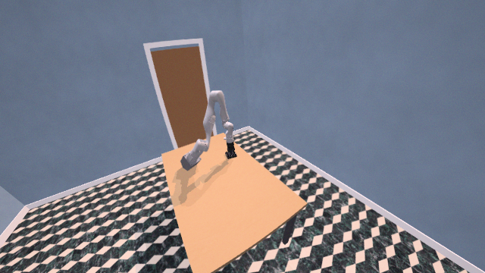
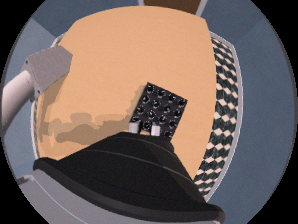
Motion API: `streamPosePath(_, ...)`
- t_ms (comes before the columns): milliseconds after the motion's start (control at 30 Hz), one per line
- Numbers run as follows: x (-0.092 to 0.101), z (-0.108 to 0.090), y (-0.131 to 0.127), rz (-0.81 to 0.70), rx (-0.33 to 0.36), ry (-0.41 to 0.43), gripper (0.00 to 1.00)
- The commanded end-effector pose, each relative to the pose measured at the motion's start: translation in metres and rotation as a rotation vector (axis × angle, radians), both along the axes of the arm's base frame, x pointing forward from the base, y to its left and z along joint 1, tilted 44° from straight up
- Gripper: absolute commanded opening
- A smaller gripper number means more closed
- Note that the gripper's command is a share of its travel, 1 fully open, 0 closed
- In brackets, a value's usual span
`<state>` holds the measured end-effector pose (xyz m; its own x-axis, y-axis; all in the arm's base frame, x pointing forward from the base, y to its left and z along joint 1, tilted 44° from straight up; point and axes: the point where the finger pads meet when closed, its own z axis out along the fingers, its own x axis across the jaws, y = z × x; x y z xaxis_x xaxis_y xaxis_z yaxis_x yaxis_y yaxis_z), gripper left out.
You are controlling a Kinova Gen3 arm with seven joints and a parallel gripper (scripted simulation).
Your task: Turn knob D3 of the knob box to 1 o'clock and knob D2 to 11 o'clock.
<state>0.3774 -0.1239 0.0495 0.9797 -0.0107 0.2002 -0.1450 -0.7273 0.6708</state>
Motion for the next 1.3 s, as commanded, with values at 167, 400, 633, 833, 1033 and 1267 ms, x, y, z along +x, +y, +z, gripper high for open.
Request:
streamPosePath(167, 0.0003, 0.0001, 0.0005, 0.001, 0.000, -0.001, 0.46)
streamPosePath(400, 0.0003, 0.0001, 0.0005, 0.001, 0.000, -0.001, 0.46)
streamPosePath(633, 0.0004, -0.0004, -0.0001, 0.001, 0.000, -0.001, 0.46)
streamPosePath(833, 0.0009, -0.0030, -0.0026, 0.001, 0.000, -0.001, 0.46)
streamPosePath(1033, 0.0014, -0.0054, -0.0049, 0.001, 0.000, -0.001, 0.46)
streamPosePath(1267, 0.0021, -0.0090, -0.0083, 0.001, 0.000, -0.001, 0.46)
